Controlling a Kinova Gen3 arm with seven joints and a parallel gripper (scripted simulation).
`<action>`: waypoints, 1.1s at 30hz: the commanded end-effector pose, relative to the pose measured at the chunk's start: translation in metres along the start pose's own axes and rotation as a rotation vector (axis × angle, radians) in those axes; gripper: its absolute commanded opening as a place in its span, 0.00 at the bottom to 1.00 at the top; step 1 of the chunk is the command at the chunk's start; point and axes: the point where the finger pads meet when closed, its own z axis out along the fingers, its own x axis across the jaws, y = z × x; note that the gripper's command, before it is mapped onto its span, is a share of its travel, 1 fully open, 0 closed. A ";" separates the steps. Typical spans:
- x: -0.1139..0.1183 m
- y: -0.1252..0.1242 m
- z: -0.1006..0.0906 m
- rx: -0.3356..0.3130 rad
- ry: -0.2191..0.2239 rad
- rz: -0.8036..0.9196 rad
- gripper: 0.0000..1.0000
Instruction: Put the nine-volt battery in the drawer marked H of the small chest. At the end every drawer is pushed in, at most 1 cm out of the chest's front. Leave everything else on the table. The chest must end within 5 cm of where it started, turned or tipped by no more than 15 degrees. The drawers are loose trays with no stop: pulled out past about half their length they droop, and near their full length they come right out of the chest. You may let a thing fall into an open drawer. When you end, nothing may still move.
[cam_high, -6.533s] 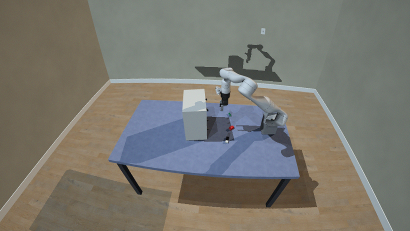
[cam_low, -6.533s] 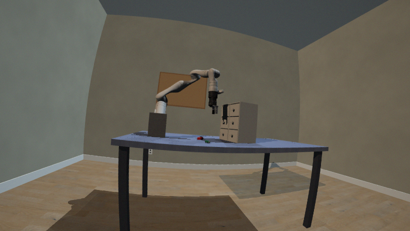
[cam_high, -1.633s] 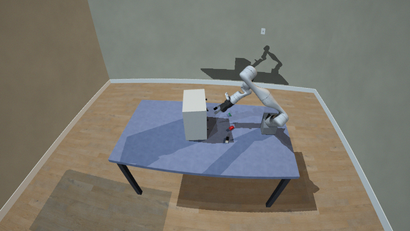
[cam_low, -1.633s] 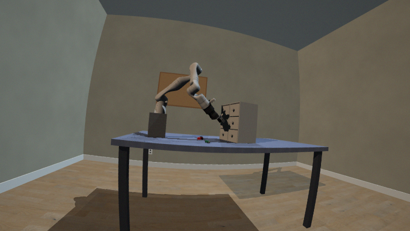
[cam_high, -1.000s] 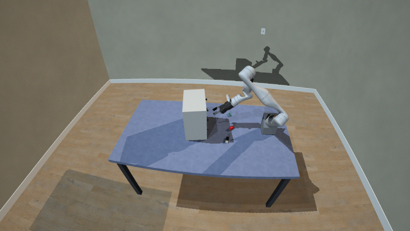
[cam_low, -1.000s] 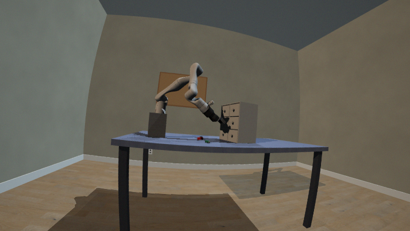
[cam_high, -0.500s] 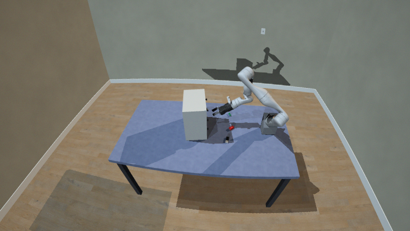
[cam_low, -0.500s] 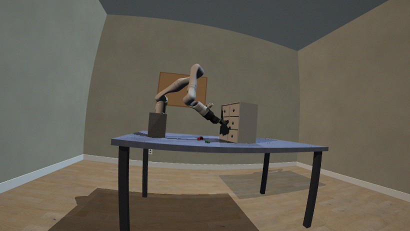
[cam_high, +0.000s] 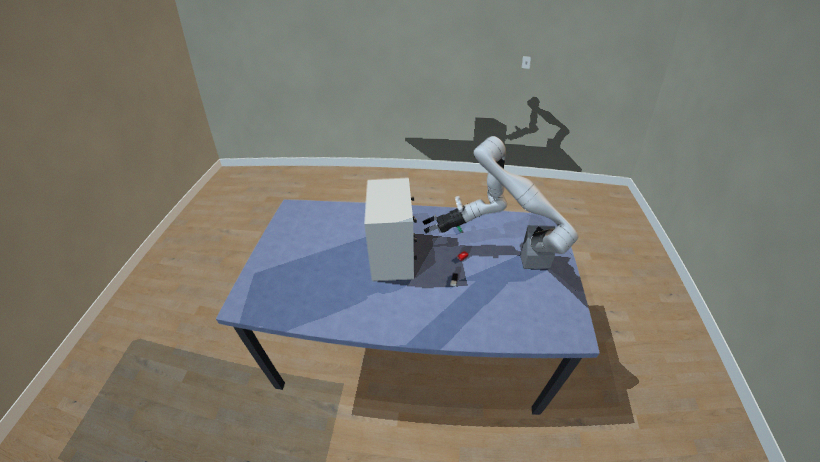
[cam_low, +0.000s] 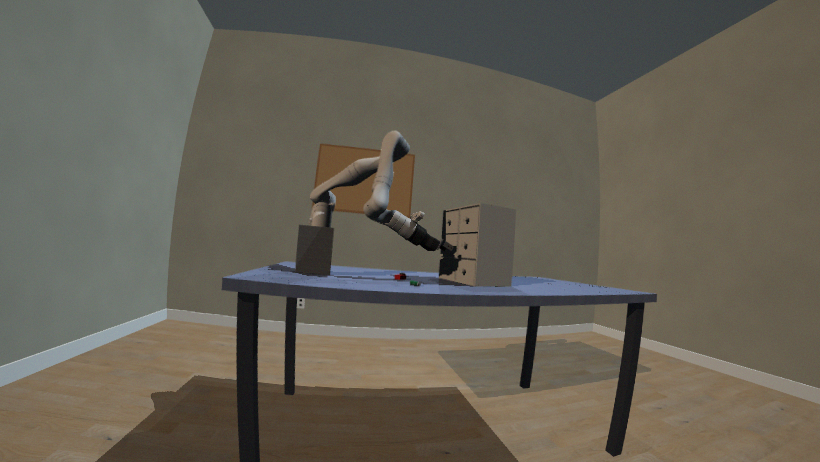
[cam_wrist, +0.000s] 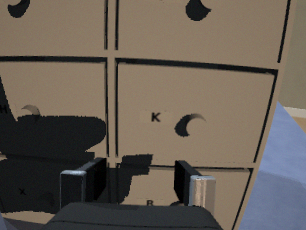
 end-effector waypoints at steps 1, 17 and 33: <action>0.002 0.002 0.000 0.022 0.004 0.003 1.00; 0.002 0.005 0.006 0.089 0.004 0.003 1.00; 0.002 0.006 0.008 0.111 0.005 0.003 1.00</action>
